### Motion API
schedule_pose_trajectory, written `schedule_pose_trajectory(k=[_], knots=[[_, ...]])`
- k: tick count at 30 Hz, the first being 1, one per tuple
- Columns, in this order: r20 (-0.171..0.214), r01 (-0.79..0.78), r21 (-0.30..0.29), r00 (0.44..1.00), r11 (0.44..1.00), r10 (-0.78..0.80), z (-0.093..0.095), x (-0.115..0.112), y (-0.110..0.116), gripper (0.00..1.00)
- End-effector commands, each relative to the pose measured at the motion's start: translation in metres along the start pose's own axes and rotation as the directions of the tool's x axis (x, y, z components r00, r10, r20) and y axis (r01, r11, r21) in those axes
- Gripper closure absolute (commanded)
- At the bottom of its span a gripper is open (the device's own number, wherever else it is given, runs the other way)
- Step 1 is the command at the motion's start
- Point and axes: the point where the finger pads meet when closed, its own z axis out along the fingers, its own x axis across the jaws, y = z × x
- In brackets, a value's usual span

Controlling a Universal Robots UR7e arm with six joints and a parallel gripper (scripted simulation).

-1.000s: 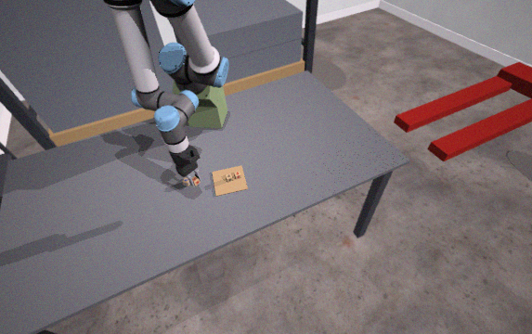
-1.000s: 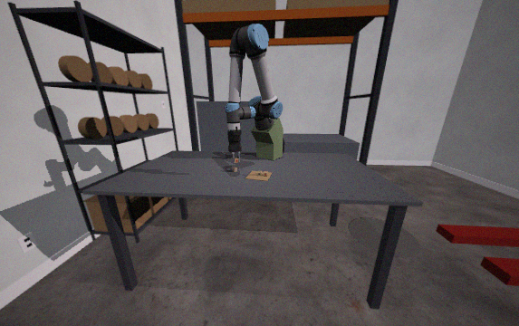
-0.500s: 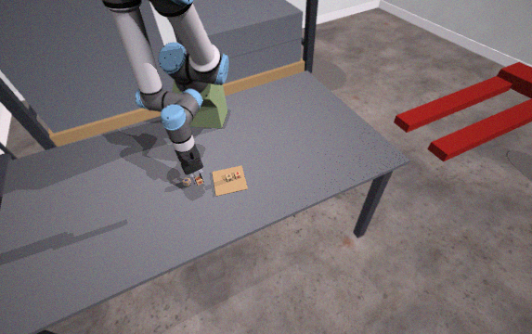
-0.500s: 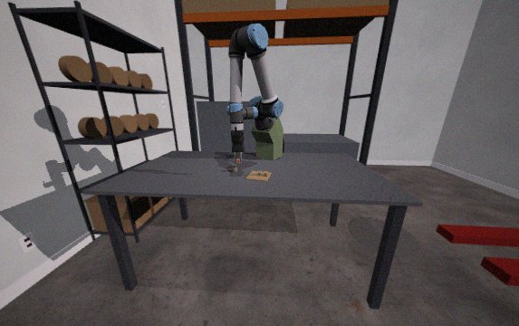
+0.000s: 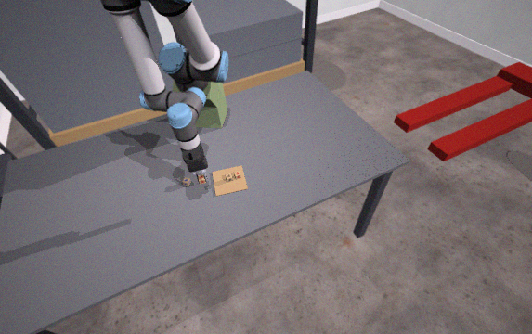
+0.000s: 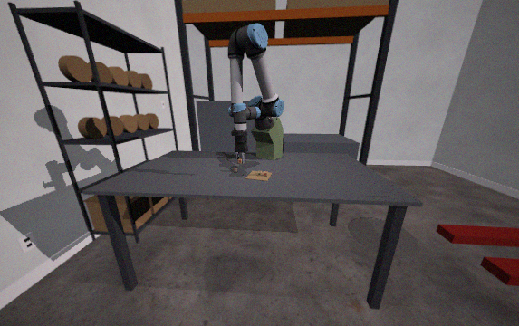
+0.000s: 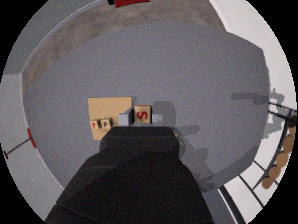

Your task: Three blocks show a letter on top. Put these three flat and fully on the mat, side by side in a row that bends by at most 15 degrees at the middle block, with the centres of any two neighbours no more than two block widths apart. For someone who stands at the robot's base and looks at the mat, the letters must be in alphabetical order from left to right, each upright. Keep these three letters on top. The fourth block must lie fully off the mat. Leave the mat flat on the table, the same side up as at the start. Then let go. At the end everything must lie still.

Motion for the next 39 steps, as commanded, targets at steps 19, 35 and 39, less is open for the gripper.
schedule_pose_trajectory(k=[19,35,39], knots=[[-0.002,-0.473,0.000,0.881,0.881,0.473,-0.001,-0.021,0.011,0.51],[-0.001,-0.721,0.003,0.693,0.693,0.721,-0.002,-0.035,0.021,0.51],[-0.001,-0.748,0.003,0.664,0.664,0.748,-0.003,-0.037,0.023,0.51]])
